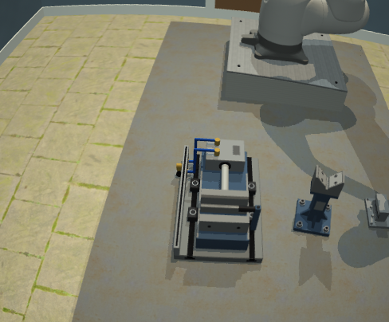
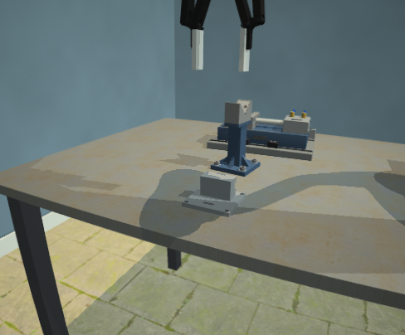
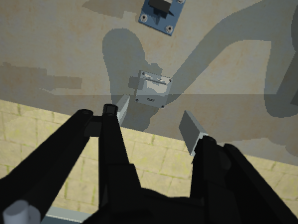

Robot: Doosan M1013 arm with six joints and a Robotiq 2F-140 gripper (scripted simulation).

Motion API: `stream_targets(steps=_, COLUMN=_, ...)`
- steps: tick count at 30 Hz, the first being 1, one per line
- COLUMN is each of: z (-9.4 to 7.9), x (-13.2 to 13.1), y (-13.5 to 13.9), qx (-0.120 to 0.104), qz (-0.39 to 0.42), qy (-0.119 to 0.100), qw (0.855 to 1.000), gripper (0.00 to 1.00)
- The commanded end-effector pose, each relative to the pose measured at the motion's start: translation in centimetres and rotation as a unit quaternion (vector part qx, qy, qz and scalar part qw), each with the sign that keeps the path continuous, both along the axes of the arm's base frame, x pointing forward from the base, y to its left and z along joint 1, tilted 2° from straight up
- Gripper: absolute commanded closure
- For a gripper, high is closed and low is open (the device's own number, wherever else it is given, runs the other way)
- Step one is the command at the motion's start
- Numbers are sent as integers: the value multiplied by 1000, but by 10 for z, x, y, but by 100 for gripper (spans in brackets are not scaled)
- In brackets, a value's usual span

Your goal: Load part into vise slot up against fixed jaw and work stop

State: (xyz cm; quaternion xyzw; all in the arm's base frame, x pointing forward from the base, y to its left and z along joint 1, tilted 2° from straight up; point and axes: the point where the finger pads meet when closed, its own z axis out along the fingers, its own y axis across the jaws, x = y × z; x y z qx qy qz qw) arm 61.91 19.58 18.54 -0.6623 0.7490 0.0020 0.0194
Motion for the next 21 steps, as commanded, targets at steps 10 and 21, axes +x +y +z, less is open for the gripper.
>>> stream_targets(steps=10, z=-7, x=0, y=-1, qx=4, qz=3, qy=2, qw=1000, gripper=49)
stream_targets(steps=21, z=-19, x=0, y=-1, qx=4, qz=3, qy=2, qw=1000, gripper=49)
